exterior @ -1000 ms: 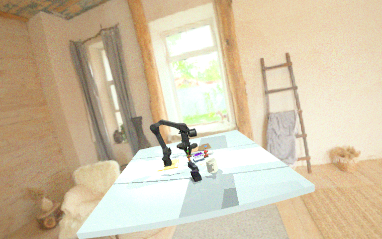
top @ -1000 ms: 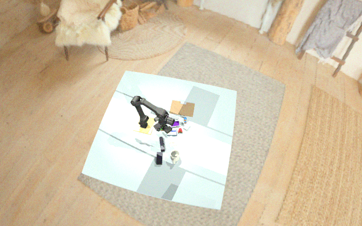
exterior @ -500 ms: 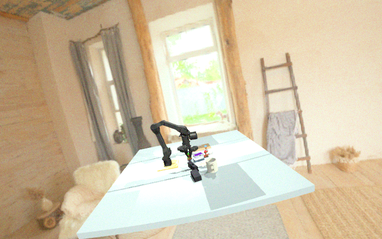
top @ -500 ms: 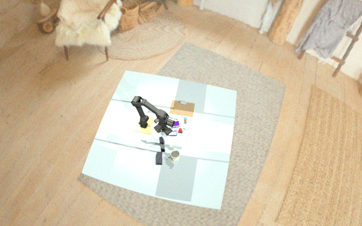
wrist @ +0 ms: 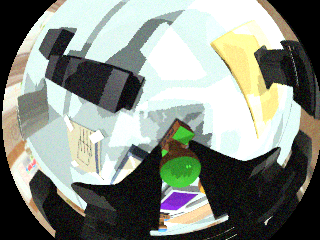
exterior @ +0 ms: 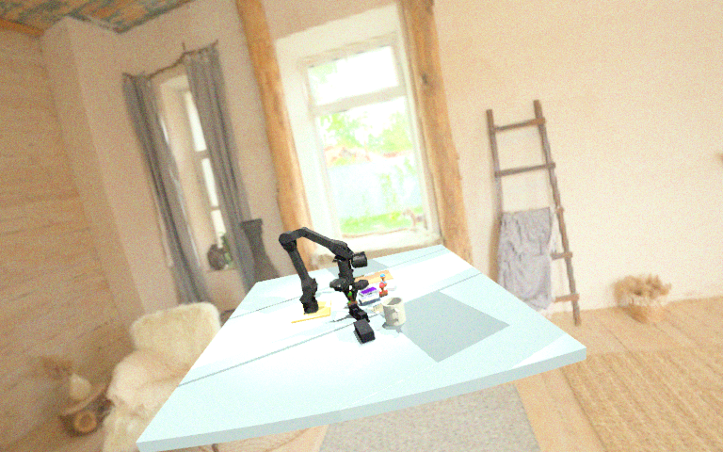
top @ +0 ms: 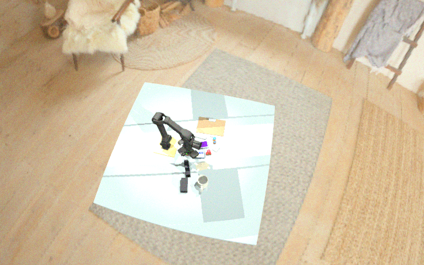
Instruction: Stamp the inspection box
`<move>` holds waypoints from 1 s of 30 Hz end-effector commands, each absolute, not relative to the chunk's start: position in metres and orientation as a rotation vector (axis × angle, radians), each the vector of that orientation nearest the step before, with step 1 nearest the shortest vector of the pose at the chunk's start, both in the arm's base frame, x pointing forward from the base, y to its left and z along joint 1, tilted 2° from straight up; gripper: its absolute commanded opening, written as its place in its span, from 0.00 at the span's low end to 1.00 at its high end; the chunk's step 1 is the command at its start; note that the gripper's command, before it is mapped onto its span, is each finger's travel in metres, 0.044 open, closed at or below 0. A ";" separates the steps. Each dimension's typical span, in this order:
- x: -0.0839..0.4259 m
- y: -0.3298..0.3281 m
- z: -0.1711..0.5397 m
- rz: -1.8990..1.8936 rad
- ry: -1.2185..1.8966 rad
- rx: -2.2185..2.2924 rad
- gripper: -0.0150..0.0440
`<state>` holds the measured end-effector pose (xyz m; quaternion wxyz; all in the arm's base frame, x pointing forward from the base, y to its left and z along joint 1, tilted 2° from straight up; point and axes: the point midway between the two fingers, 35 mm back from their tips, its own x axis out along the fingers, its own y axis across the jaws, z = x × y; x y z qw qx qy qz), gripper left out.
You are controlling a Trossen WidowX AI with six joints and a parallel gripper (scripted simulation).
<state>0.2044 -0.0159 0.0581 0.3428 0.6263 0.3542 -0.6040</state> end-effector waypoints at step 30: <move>0.202 -0.019 0.175 -1.572 0.917 1.632 0.71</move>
